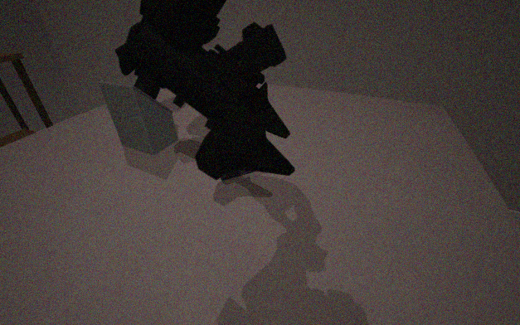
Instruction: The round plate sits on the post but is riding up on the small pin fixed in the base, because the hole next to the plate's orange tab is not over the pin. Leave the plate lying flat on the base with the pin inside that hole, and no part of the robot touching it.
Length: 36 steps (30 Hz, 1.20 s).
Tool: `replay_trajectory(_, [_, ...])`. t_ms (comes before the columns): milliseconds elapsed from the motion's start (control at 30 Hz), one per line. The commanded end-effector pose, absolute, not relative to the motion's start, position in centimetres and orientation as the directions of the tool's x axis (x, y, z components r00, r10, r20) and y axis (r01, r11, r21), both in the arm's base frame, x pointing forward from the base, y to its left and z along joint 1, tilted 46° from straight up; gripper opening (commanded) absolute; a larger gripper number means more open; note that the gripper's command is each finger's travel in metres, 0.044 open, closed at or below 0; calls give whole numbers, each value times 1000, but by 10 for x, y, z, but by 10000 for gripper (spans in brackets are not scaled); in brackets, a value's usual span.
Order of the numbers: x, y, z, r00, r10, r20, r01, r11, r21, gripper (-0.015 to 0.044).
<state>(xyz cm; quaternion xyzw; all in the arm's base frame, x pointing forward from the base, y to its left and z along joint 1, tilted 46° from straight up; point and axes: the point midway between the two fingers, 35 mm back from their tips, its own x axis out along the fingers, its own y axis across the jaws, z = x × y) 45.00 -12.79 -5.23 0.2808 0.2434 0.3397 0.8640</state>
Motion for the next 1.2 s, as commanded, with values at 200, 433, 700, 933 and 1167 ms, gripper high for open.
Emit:
replay_trajectory(200, [395,-79,-48,470,714,-518,-223,665,713,216])
replay_trajectory(433, [339,-48,-37,256,719,-646,-134,688,713,32])
replay_trajectory(700, [276,-23,-17,10,714,-701,-89,698,710,0])
replay_trajectory(933, [272,-21,-15,-11,712,-702,-87,699,710,0])
replay_trajectory(1167, [273,-12,-25,-11,712,-702,-86,699,710,0])
